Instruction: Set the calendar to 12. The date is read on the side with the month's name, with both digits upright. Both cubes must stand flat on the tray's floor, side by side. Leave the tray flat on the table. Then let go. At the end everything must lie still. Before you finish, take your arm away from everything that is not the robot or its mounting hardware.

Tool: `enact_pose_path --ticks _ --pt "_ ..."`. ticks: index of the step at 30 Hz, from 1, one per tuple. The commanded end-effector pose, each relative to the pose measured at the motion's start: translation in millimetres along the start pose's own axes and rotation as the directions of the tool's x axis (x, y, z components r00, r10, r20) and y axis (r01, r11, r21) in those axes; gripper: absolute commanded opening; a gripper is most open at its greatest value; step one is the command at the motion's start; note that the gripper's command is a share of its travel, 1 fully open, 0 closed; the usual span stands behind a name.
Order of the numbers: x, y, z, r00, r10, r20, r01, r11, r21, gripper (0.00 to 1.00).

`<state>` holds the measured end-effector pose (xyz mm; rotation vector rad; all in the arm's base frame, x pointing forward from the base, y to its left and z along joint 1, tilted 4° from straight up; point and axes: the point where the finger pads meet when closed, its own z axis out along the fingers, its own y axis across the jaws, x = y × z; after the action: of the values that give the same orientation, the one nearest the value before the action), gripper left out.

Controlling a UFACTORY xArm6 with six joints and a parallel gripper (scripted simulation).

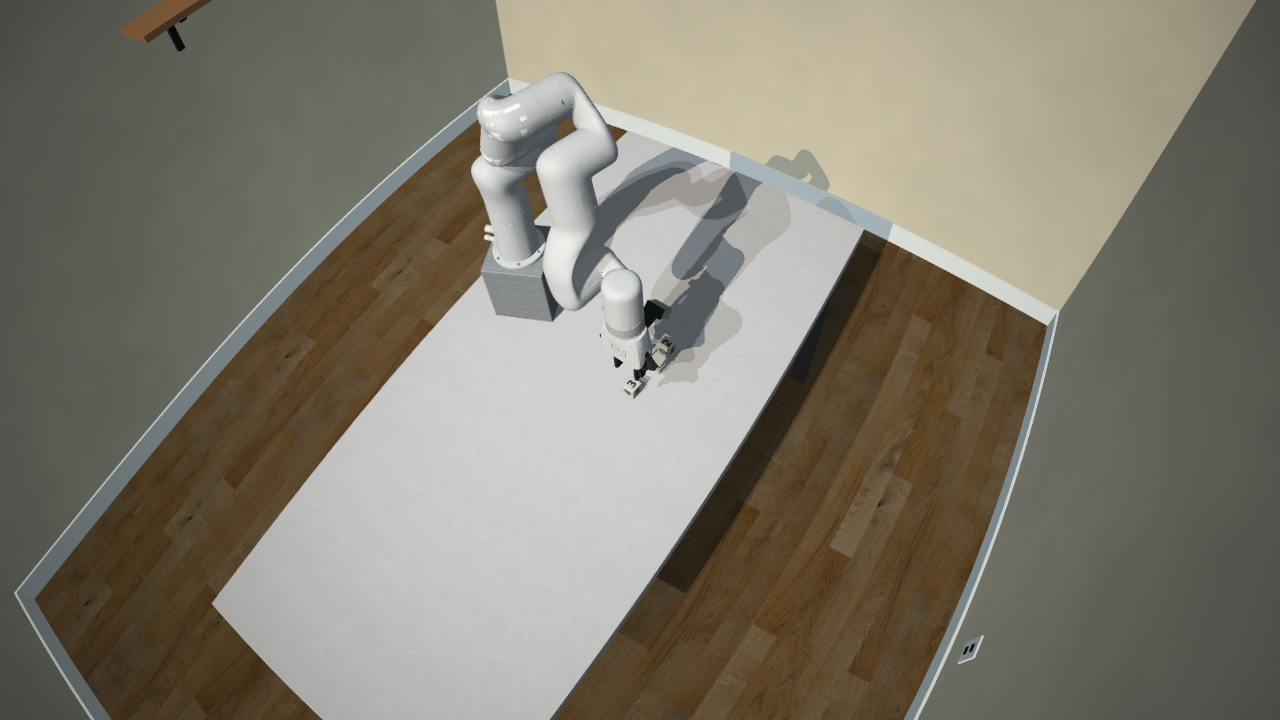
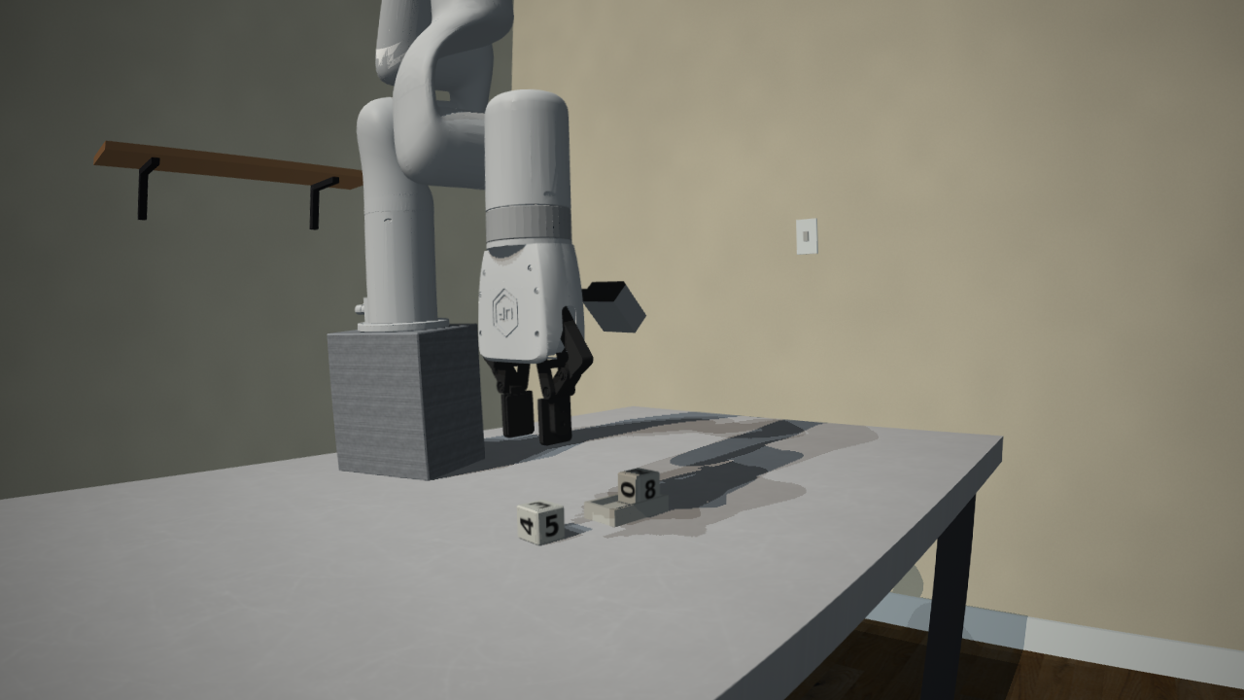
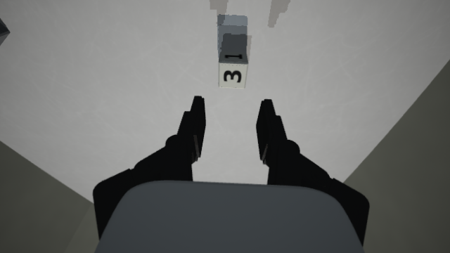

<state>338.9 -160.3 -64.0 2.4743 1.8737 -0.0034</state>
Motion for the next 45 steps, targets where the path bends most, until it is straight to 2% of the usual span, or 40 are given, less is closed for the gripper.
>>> enact_pose_path --ticks 1,33,45 --pt "0 1 -1 1.000 0.003 0.027 -0.003 1.000 0.001 0.49" --pt "0 1 0 1.000 0.003 0.027 -0.003 1.000 0.001 0.49" --pt "0 1 9 1.000 0.004 0.030 -0.004 1.000 0.000 0.49"
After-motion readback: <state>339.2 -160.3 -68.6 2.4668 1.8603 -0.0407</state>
